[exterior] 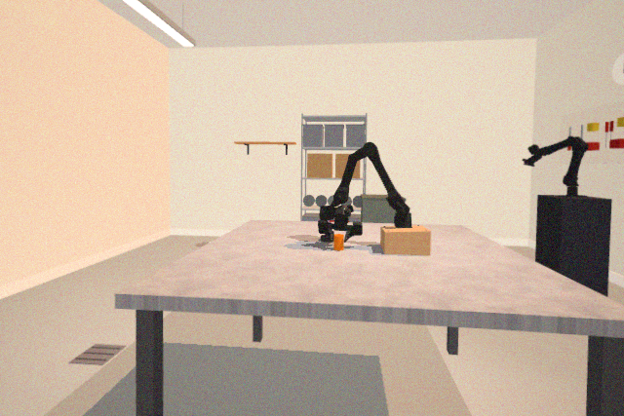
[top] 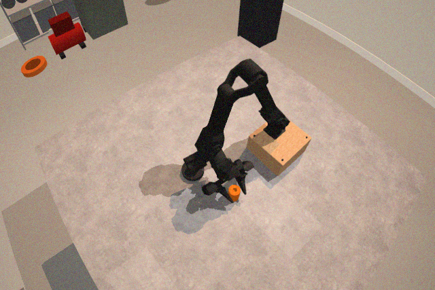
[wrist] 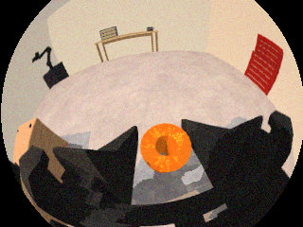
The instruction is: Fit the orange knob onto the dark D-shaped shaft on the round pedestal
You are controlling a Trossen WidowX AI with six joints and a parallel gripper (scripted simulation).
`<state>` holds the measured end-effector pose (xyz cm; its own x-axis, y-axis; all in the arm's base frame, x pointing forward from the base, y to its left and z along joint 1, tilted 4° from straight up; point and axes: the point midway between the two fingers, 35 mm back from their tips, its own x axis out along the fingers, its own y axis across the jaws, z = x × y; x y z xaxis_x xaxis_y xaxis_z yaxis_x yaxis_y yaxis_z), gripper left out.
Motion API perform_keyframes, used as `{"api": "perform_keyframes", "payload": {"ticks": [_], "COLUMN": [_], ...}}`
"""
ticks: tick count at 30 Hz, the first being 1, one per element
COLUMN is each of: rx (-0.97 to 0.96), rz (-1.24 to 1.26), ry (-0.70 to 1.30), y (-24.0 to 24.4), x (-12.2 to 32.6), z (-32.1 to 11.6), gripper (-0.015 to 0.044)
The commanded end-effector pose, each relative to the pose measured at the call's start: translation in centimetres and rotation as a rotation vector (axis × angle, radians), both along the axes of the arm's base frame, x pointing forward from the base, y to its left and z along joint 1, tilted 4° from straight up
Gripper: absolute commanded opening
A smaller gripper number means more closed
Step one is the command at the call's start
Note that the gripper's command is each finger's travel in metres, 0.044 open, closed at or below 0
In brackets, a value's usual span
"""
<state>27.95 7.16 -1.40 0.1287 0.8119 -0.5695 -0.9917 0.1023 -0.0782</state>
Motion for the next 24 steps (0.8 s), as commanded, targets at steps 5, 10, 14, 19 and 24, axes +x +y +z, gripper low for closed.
{"api": "perform_keyframes", "payload": {"ticks": [5, 10, 14, 19, 24], "rx": [0.004, 0.004, 0.004, 0.004, 0.004], "rz": [0.0, 0.0, 0.0, 0.0, 0.0], "ry": [-0.002, -0.002, -0.002, -0.002, -0.002], "y": [0.03, 0.03, 0.03, 0.03, 0.03], "x": [0.02, 0.02, 0.02, 0.02, 0.02], "z": [0.05, 0.05, 0.05, 0.05, 0.05], "gripper": [0.026, 0.026, 0.026, 0.0286, 0.0417]}}
